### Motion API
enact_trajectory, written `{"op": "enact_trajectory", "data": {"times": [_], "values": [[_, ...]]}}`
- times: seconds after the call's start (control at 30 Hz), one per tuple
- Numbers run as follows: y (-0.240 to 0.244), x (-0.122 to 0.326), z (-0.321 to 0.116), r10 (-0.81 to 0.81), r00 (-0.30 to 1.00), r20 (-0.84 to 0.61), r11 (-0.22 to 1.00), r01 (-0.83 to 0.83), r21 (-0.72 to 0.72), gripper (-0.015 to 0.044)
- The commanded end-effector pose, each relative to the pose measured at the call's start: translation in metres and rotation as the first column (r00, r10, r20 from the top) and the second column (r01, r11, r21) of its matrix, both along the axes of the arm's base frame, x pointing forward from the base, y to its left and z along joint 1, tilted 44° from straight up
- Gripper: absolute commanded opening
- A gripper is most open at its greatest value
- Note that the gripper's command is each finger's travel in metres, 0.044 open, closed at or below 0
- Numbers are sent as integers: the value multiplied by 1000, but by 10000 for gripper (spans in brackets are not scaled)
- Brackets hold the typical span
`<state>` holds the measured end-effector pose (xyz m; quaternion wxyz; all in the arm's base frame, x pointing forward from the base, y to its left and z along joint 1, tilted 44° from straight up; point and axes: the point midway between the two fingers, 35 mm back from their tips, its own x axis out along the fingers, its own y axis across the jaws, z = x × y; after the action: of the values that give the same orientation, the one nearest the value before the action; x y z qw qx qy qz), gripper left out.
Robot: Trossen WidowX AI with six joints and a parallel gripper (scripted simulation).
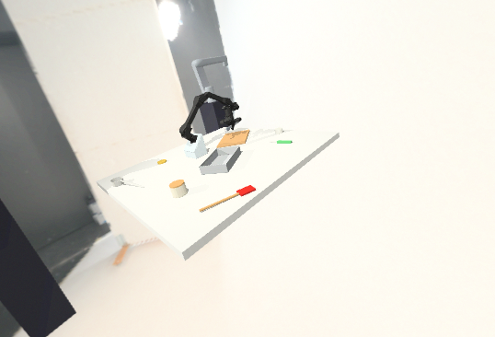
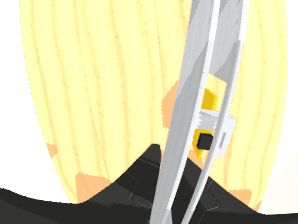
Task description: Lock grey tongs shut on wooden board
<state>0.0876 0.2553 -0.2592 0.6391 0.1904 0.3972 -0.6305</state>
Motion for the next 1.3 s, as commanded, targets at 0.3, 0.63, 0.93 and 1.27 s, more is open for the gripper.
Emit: {"op": "enact_trajectory", "data": {"times": [0.3, 0.63, 0.93, 1.27], "values": [[-19, -4, -15, 5, 1000, -4, 1000, -5, -8, -150], [-29, -5, -23, 5, 1000, -4, 1000, -5, -8, -150], [-25, -5, -22, 0, 1000, -1, 1000, 0, -3, 34], [-25, -5, -22, 0, 1000, -1, 1000, 0, -3, 296]]}}
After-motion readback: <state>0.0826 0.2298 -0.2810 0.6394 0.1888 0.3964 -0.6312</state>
